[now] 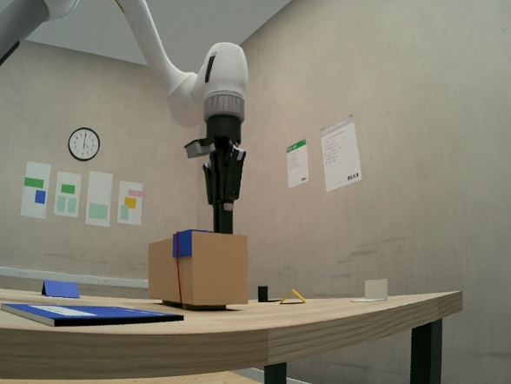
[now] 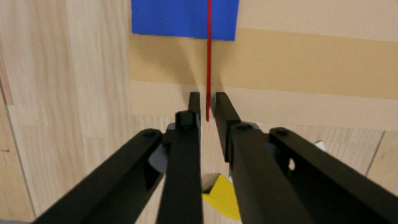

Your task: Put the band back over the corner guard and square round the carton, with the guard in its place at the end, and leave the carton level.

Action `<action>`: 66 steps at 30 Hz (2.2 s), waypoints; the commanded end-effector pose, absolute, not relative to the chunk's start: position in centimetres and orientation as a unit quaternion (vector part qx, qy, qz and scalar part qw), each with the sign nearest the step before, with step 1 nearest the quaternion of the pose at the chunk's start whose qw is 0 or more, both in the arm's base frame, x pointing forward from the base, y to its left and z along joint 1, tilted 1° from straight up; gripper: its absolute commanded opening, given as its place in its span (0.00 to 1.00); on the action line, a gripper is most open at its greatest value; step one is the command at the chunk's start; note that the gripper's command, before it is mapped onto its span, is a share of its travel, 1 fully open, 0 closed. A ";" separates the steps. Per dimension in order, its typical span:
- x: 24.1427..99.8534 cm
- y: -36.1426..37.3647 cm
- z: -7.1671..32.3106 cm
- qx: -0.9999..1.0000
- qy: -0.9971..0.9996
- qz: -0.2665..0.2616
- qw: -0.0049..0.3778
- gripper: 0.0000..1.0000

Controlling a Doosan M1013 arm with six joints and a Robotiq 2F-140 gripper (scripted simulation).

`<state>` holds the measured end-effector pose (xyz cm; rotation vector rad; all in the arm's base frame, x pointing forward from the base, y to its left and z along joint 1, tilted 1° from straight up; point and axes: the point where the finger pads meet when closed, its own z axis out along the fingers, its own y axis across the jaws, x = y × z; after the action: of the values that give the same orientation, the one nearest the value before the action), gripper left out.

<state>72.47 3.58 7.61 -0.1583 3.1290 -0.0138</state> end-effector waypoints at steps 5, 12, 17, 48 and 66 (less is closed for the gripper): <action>72.3 3.8 7.1 -0.052 0.999 -0.003 0.002 0.18; 72.3 3.8 7.0 -0.052 0.999 -0.003 0.002 0.18; 72.3 3.8 7.0 -0.052 0.999 -0.003 0.002 0.18; 72.3 3.8 6.9 -0.052 0.999 -0.003 0.002 0.18; 72.3 3.8 6.9 -0.052 0.999 -0.003 0.002 0.10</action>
<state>72.48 3.58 7.39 -0.1583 3.1291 -0.0138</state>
